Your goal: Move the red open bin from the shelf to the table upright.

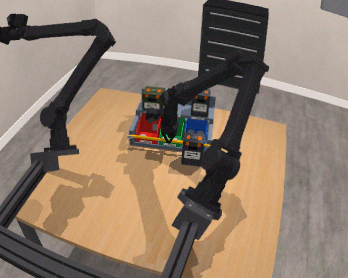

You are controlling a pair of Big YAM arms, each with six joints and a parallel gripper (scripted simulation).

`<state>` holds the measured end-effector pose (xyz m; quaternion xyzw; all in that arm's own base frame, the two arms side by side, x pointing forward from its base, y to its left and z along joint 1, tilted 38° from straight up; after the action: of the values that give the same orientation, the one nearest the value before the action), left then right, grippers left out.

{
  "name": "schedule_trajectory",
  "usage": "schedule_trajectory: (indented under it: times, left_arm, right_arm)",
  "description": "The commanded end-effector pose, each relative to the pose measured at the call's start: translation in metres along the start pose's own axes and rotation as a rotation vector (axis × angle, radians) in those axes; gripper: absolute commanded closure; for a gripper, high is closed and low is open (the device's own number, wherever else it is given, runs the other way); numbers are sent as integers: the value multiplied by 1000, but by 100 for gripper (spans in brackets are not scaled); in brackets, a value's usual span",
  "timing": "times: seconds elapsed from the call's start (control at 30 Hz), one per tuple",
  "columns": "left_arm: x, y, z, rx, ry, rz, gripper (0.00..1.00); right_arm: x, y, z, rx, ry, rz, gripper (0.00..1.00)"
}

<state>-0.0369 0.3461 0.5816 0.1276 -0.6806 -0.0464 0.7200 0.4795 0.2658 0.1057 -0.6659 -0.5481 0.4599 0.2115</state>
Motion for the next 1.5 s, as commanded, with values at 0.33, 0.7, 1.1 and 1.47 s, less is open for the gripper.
schedule_trajectory:
  times: [0.33, 0.7, 1.1, 1.47]
  left_arm:
    - [35, -4, 5, 10, -5, -51, 0]
    - [35, -4, 5, 10, -5, -51, 0]
    - [35, -4, 5, 10, -5, -51, 0]
    - [35, -4, 5, 10, -5, -51, 0]
  right_arm:
    - [1, 2, -6, -17, 7, -10, 57]
    - [1, 3, -4, -13, 6, -9, 57]
    - [0, 3, -3, -12, 4, -8, 57]
    - [0, 5, -1, -8, 2, -7, 100]
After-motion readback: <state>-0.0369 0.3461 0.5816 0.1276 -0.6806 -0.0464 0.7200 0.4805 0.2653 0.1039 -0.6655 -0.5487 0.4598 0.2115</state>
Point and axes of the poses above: on each arm, the point where the finger pads meet when closed, its own y axis out along the fingers, its own z axis across the jaws, x = y × z, the point moved 8 cm from there along -y, back along the fingers, and after that the axes turned 2 degrees about y, right-handed, at the moved point
